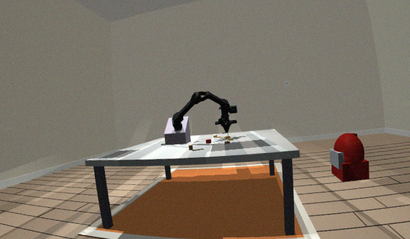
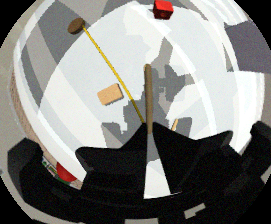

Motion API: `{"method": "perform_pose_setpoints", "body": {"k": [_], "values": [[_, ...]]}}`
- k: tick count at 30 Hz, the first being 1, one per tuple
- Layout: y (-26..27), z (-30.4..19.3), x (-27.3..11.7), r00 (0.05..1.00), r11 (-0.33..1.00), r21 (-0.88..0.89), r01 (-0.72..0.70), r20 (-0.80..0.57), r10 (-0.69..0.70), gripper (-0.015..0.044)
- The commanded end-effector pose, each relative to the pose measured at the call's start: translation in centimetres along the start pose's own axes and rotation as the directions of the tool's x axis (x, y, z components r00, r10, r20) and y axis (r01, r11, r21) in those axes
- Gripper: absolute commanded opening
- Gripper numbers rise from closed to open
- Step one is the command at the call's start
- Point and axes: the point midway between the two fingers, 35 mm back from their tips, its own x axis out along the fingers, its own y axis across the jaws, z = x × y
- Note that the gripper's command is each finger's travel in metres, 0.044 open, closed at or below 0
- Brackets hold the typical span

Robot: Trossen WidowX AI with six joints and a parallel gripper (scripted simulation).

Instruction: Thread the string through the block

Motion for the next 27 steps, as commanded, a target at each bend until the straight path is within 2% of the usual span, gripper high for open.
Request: {"method": "perform_pose_setpoints", "body": {"k": [1,27], "values": [[-0.3,-0.1,0.2,1.000,1.000,0.002,0.006,-0.003,-0.006,0.0000],[-2.4,1.0,2.5,1.000,1.000,0.001,0.007,0.000,-0.007,0.0000]]}}
